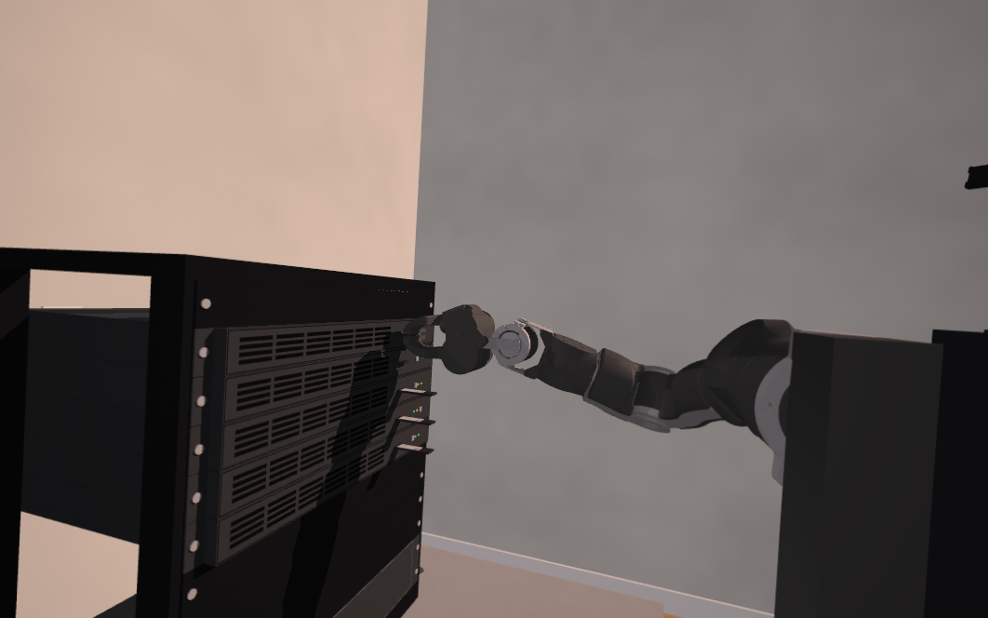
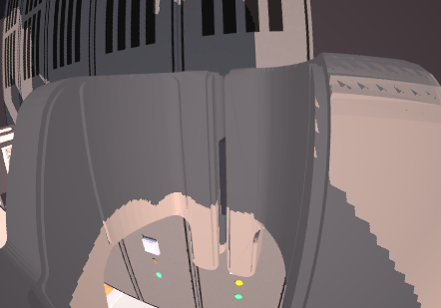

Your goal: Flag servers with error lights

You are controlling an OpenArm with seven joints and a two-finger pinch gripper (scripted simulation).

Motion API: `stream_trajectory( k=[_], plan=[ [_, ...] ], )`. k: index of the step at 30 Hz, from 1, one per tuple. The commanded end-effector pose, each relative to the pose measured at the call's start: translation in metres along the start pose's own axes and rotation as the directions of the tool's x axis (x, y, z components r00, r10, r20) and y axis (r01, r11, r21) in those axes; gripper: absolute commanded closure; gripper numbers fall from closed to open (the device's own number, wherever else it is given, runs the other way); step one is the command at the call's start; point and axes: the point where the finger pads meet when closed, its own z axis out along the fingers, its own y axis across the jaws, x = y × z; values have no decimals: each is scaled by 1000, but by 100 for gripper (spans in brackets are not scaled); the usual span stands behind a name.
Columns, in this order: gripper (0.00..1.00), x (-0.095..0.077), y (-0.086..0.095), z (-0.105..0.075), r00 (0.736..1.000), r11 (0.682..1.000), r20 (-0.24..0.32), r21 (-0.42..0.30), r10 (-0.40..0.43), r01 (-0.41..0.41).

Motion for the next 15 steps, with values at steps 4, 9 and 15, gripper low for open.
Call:
stream_trajectory(
  k=[4, 9, 15],
  plan=[
    [100, 3, 0, 0, 1000, 1000, -12, 1, 6, -6],
    [100, 3, 0, -3, 1000, 1000, -13, 0, 6, -6],
    [100, 4, 0, -12, 1000, 1000, -13, 0, 6, -6]
  ],
)
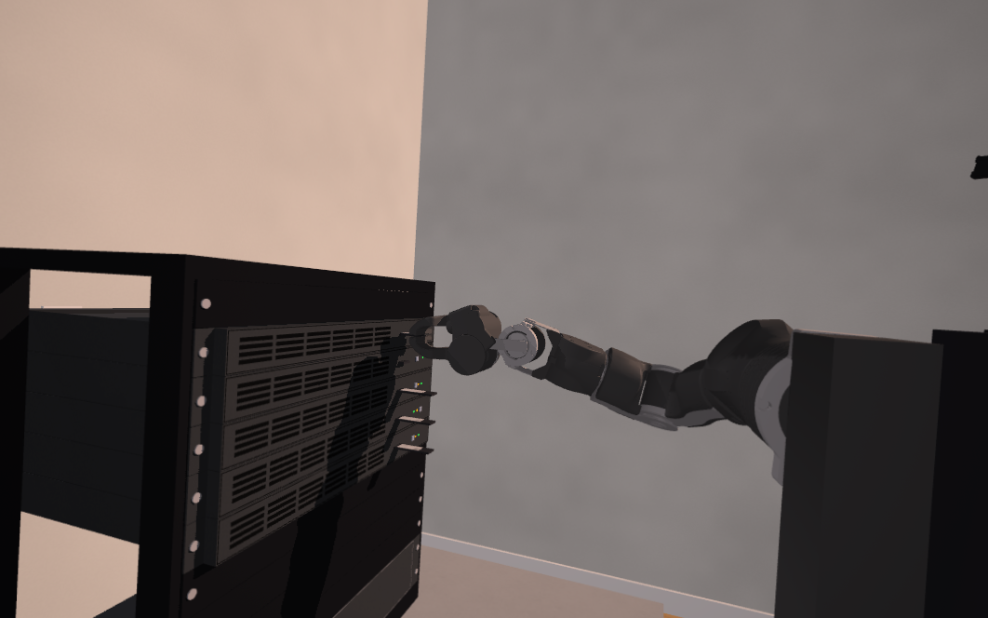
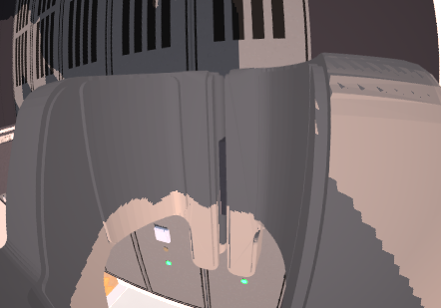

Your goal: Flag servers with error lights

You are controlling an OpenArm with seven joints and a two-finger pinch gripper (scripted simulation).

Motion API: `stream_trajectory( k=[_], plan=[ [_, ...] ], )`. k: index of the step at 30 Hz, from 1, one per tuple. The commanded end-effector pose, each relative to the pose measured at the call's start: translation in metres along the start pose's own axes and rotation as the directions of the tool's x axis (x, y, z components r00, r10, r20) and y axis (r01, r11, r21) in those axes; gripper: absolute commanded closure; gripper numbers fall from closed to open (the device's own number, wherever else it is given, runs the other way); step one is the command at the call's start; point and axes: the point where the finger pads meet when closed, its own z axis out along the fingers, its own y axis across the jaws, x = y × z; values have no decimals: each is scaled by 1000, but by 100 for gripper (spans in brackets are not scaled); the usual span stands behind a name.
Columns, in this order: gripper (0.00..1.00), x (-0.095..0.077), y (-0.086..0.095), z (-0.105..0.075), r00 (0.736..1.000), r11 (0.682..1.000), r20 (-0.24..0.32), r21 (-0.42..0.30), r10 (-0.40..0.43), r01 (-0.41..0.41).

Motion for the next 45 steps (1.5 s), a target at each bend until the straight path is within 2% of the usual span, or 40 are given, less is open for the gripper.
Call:
stream_trajectory(
  k=[1, 9, 14, 26, 35, 45],
  plan=[
    [100, 4, 0, -2, 1000, 1000, -15, -1, 6, -6],
    [100, 4, 0, -2, 1000, 1000, -15, -1, 6, -6],
    [100, 4, 0, -11, 1000, 1000, -14, -2, 6, -6],
    [100, 4, 0, -14, 1000, 1000, -14, -2, 6, -6],
    [100, 5, 1, -26, 1000, 1000, -14, -2, 6, -6],
    [100, 5, 1, -27, 1000, 1000, -14, -2, 6, -6]
  ],
)
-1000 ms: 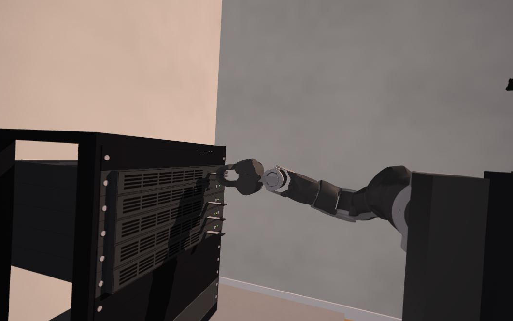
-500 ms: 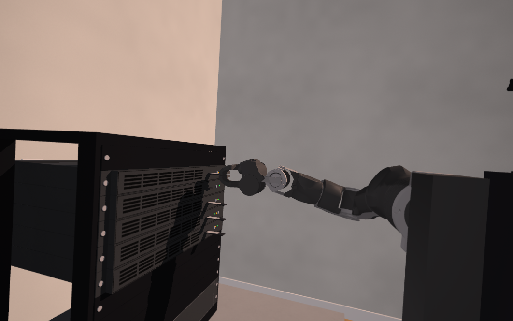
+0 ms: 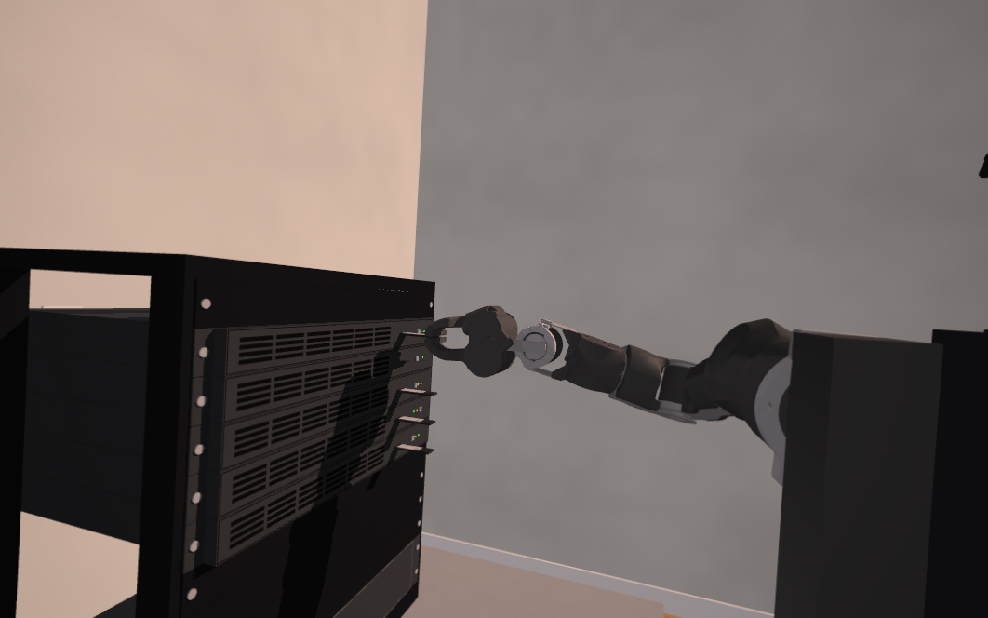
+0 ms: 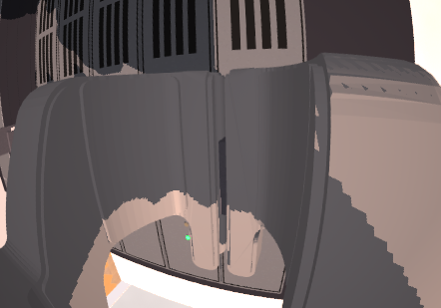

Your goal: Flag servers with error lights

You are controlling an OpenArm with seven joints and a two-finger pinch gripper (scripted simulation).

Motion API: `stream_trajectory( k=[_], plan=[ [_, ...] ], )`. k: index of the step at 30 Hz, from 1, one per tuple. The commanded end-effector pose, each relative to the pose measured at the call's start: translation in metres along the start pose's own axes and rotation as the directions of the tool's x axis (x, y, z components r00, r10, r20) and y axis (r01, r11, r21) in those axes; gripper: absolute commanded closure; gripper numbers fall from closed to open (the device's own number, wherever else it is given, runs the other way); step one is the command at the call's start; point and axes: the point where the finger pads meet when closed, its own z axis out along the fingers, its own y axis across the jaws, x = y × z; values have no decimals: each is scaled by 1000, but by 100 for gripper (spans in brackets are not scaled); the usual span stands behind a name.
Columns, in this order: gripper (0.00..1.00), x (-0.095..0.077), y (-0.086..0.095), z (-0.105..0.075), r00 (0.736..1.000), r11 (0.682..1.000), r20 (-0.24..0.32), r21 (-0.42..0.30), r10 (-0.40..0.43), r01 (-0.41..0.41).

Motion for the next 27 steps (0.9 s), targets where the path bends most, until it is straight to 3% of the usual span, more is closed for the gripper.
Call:
stream_trajectory(
  k=[1, 14, 15, 27],
  plan=[
    [100, 5, 1, -2, 1000, 1000, -21, -3, 4, -4],
    [100, 5, 1, -5, 1000, 1000, -21, -3, 4, -4],
    [90, 5, 1, -5, 1000, 1000, -21, -3, 4, -4],
    [90, 5, 1, -4, 1000, 1000, -19, -2, 5, -5]
  ],
)
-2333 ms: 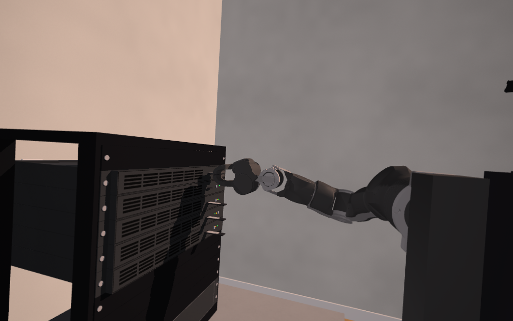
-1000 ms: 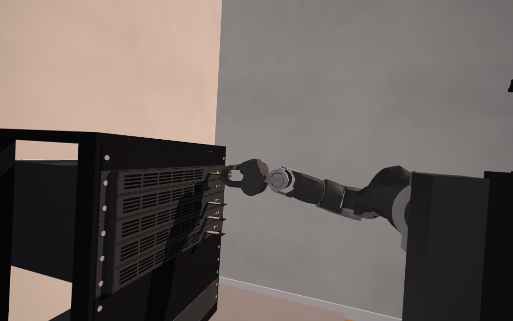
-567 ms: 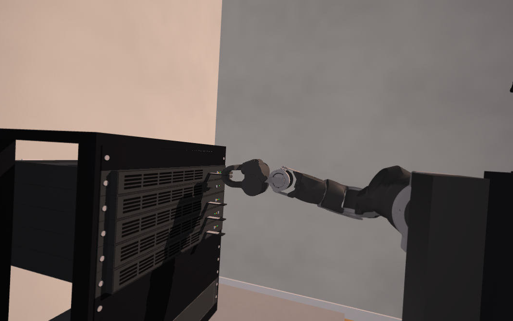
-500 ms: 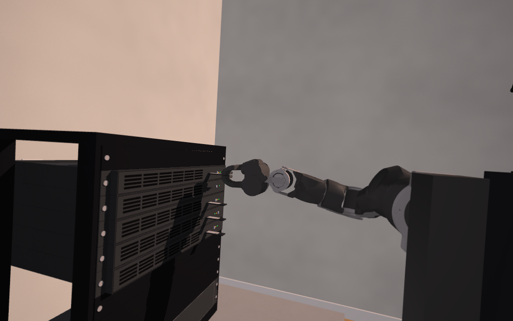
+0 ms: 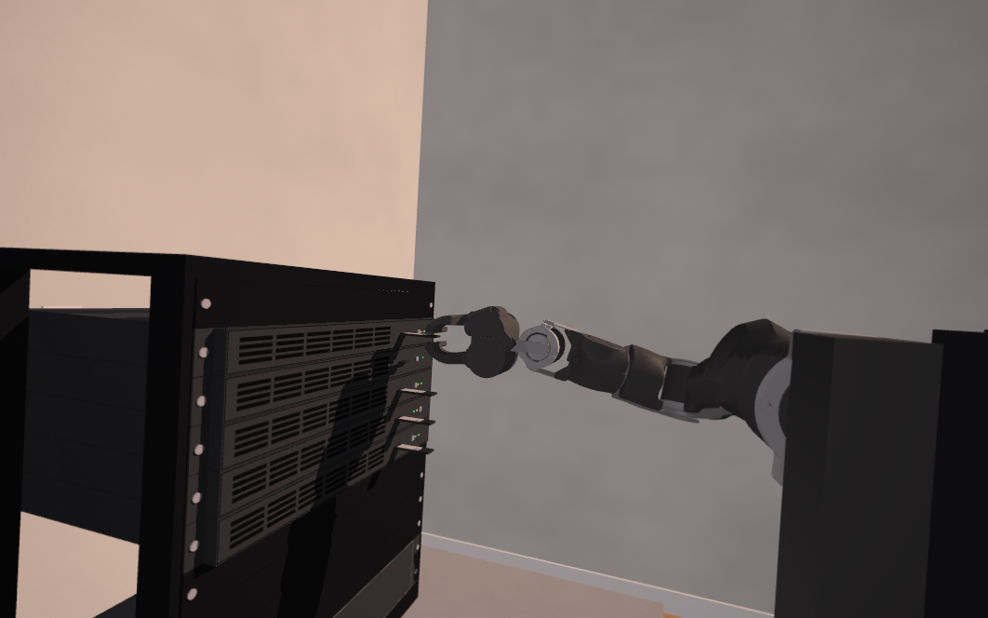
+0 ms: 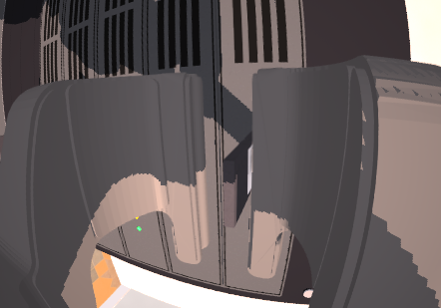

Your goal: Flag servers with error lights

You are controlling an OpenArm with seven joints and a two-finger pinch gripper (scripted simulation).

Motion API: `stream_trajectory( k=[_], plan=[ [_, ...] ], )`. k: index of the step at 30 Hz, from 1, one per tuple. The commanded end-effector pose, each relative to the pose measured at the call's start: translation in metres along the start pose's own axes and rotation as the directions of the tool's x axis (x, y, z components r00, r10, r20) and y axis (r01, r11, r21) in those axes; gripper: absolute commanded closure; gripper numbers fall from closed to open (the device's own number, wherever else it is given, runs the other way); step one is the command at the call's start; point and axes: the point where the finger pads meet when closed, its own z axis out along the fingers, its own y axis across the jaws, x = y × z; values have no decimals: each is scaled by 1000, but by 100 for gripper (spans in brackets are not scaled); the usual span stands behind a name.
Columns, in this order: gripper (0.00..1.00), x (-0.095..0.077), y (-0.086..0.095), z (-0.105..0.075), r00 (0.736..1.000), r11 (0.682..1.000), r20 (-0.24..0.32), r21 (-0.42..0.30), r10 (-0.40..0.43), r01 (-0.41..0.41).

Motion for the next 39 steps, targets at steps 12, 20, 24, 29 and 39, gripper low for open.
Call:
stream_trajectory(
  k=[12, 20, 24, 29, 39],
  plan=[
    [90, 0, 1, 0, 1000, 1000, -1, -2, 0, 0],
    [90, 0, 1, -2, 1000, 1000, -3, -3, 0, 0],
    [90, 0, 1, -7, 1000, 1000, -3, -3, 0, 0],
    [90, -1, 1, -14, 1000, 1000, -2, -3, 0, 0],
    [90, -3, 4, -38, 1000, 1000, -2, -8, 0, 0]
  ],
)
